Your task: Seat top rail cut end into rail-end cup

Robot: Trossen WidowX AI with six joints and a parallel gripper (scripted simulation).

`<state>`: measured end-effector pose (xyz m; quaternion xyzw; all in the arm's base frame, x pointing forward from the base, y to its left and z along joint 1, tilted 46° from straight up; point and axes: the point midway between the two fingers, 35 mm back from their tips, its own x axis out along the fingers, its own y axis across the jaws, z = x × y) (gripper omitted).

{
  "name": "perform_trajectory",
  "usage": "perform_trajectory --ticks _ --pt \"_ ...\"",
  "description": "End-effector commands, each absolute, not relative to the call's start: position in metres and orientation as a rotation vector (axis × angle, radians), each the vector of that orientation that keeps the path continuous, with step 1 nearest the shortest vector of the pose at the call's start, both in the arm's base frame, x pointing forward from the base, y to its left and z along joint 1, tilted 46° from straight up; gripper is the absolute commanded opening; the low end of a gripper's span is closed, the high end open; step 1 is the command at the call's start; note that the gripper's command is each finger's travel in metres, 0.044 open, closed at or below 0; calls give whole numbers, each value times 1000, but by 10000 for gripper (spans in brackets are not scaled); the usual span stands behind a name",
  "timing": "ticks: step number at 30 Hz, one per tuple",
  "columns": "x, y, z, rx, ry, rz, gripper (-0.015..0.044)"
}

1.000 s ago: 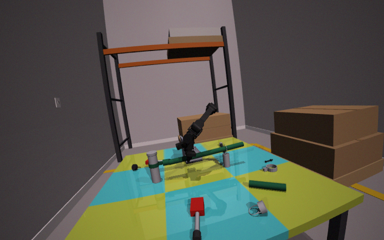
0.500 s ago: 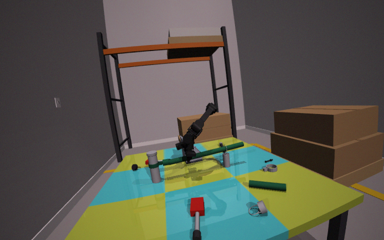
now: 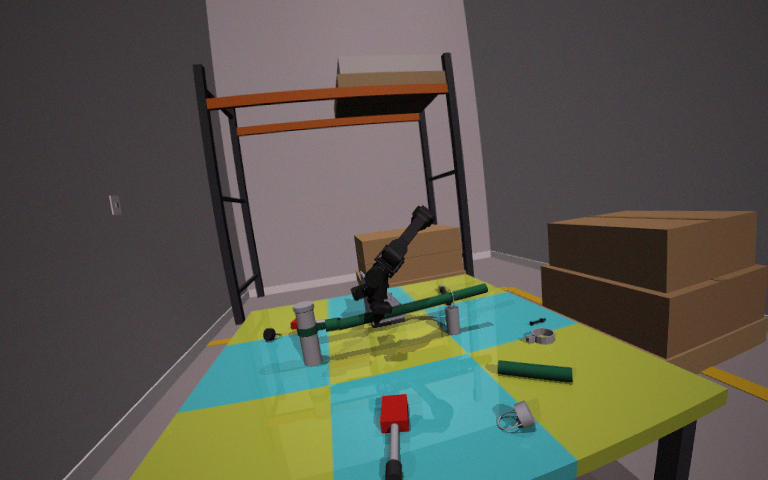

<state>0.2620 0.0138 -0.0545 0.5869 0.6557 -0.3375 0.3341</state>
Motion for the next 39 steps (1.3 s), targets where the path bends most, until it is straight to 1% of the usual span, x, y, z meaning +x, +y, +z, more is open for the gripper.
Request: perform_trajectory --ticks 1,39 --pt "265 7 -55 1530 1696 -884 0" --pt "274 -2 -52 1529 1695 -884 0"
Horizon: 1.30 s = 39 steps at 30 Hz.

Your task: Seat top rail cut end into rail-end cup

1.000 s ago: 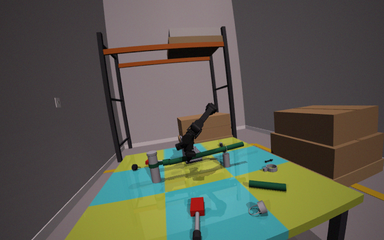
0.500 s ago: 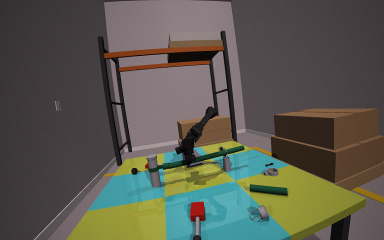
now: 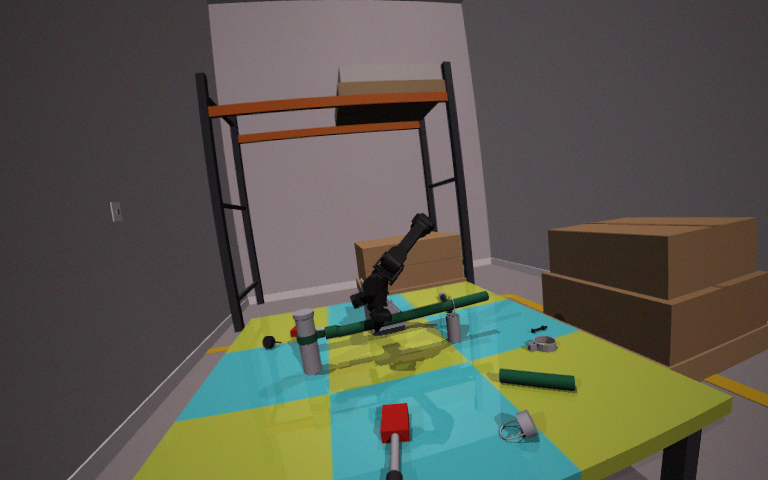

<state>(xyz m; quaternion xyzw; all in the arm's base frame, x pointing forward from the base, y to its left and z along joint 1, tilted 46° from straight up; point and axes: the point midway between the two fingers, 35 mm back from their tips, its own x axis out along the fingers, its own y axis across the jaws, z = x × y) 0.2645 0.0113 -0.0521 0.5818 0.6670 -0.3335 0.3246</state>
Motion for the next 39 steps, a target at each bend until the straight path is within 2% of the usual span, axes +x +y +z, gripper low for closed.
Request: perform_trajectory --ticks 1,39 --pt "275 -2 -52 1529 1695 -884 0" --pt "267 15 -41 1525 1749 -874 0"
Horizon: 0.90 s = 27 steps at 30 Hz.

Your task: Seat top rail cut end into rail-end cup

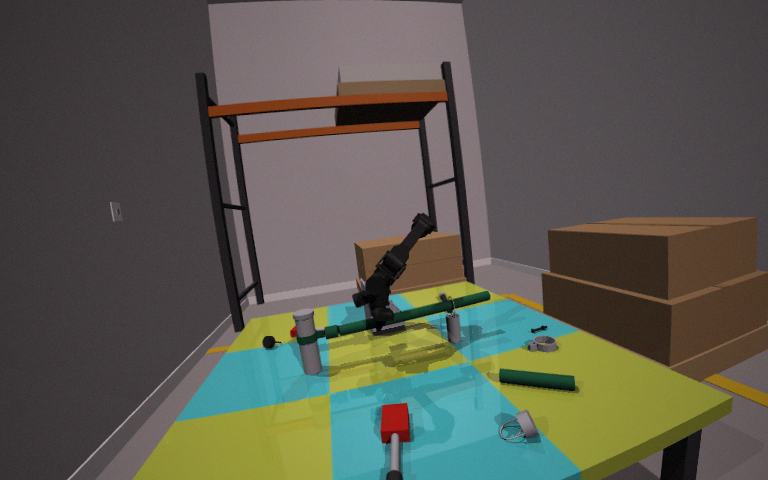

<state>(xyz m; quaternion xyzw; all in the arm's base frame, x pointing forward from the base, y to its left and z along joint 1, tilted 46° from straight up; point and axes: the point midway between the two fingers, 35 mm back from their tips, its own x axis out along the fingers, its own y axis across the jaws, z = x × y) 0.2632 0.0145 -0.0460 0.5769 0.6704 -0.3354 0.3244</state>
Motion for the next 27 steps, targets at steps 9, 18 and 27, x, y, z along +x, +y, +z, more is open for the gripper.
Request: perform_trajectory --ticks 9,18,27 --pt "268 18 -37 1525 1749 -874 0" --pt "269 16 -39 1522 1751 -875 0" --pt "267 9 -50 1512 1758 -878 0"
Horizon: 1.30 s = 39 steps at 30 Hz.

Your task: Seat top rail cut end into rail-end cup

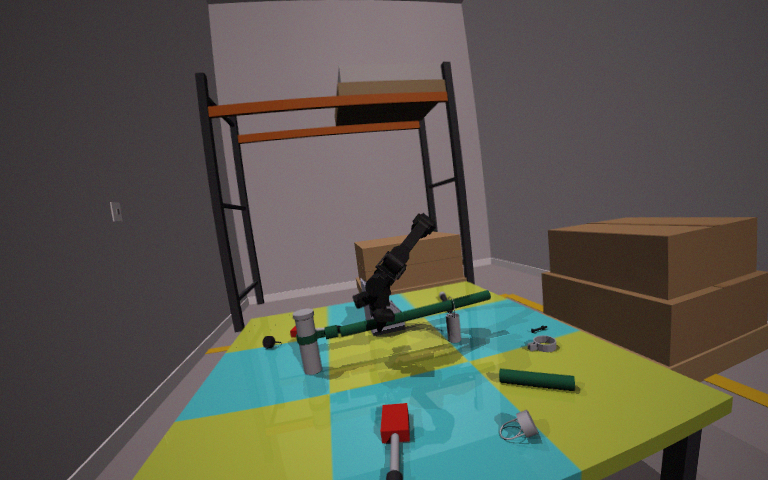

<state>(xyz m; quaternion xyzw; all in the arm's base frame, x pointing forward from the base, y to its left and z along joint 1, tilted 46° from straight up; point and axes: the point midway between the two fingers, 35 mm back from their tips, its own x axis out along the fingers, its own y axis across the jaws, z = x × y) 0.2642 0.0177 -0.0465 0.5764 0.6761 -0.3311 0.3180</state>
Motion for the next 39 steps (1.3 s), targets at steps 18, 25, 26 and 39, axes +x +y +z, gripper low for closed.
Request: perform_trajectory --ticks 18,25,26,39 --pt "266 6 -55 1508 1761 -879 0" --pt "266 6 -55 1508 1761 -879 0" --pt "266 6 -55 1508 1761 -879 0" --pt "266 6 -55 1508 1761 -879 0"
